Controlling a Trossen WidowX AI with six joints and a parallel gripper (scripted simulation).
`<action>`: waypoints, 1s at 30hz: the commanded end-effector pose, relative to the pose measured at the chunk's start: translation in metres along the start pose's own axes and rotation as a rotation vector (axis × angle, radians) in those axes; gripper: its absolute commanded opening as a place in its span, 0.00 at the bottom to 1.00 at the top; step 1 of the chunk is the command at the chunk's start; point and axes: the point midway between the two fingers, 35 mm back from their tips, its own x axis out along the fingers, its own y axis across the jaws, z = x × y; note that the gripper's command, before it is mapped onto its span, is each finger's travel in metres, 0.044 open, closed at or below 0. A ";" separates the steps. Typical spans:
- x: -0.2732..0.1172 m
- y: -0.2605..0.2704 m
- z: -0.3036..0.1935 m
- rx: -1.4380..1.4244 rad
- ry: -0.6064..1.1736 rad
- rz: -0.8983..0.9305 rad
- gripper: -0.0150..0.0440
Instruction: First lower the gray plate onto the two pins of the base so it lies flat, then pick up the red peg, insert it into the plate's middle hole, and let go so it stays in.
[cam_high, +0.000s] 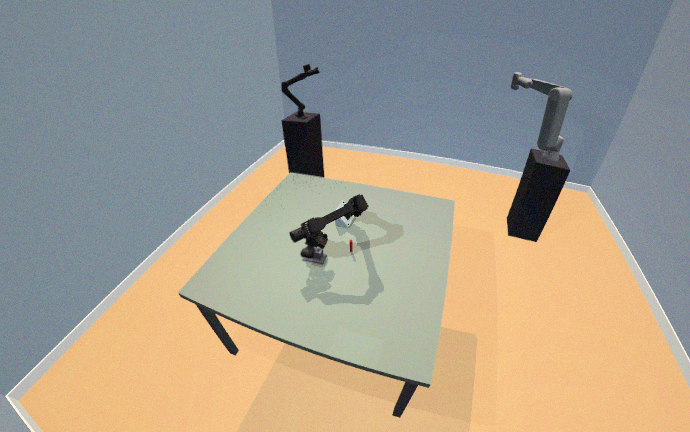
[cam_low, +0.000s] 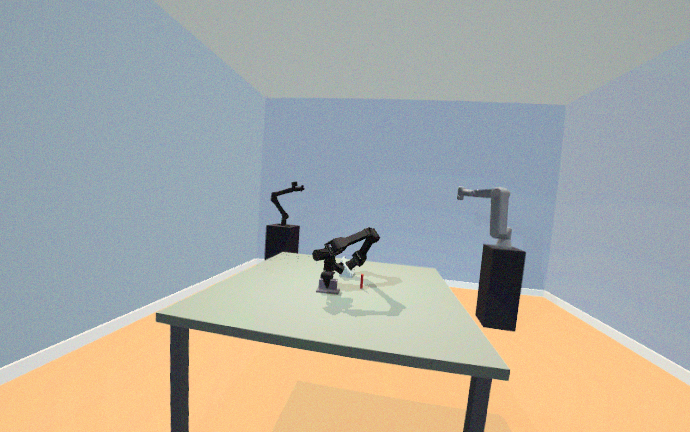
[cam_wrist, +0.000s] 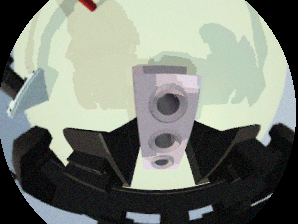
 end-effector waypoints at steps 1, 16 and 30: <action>-0.001 0.000 0.000 -0.001 0.001 -0.002 0.52; -0.001 0.000 0.000 -0.001 0.001 -0.002 1.00; -0.118 -0.003 -0.001 0.080 -0.009 -0.015 1.00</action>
